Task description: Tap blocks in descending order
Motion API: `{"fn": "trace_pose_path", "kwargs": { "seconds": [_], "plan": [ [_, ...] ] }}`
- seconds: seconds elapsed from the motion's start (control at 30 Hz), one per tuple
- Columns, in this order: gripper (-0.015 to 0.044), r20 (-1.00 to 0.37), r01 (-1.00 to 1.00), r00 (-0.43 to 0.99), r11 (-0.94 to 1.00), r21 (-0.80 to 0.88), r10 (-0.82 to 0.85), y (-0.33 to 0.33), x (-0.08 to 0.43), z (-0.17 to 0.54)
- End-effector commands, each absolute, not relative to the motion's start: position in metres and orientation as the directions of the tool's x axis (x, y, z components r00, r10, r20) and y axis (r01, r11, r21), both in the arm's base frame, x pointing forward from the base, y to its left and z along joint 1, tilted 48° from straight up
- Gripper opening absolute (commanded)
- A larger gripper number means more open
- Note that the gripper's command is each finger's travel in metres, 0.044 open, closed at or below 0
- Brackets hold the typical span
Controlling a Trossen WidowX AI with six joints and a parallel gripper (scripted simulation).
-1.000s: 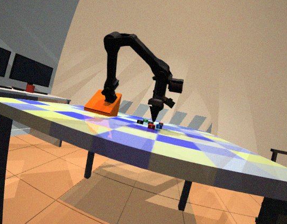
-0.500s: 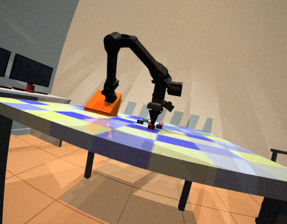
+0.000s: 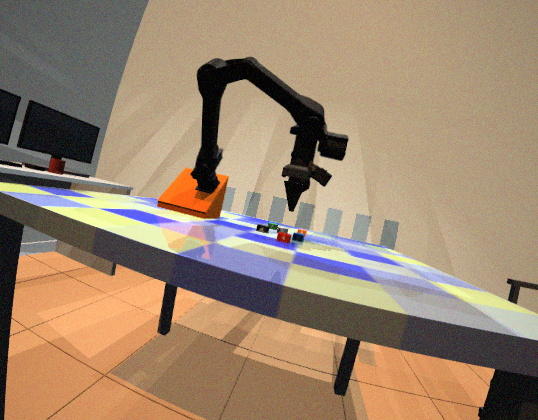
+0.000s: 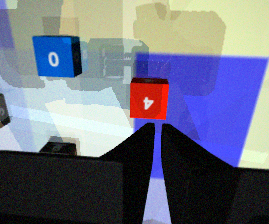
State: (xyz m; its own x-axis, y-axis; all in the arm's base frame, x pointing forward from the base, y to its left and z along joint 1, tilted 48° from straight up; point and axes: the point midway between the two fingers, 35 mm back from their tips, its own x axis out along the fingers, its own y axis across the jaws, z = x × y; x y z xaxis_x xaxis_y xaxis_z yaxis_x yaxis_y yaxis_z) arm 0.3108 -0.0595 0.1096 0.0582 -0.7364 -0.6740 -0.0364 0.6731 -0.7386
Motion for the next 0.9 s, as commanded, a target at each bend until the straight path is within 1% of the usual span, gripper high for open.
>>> {"fn": "trace_pose_path", "kwargs": {
  "seconds": [0.0, 0.2, 0.37, 0.57, 0.73, 0.87],
  "plan": [
    [0.0020, -0.675, -0.034, 0.065, 0.675, -0.737, -0.735, -0.025, 0.307, 0.141],
    [0.0020, -0.677, -0.034, 0.065, 0.676, -0.736, -0.733, -0.022, 0.307, 0.138],
    [0.0020, -0.693, -0.040, 0.068, 0.692, -0.721, -0.718, 0.041, 0.303, 0.073],
    [0.0020, -0.683, -0.035, 0.064, 0.682, -0.730, -0.728, 0.095, 0.274, 0.008],
    [0.0020, -0.683, -0.034, 0.064, 0.682, -0.730, -0.728, 0.094, 0.273, 0.005],
    [0.0020, -0.682, -0.034, 0.066, 0.682, -0.731, -0.728, 0.054, 0.279, -0.034]
  ]
}}
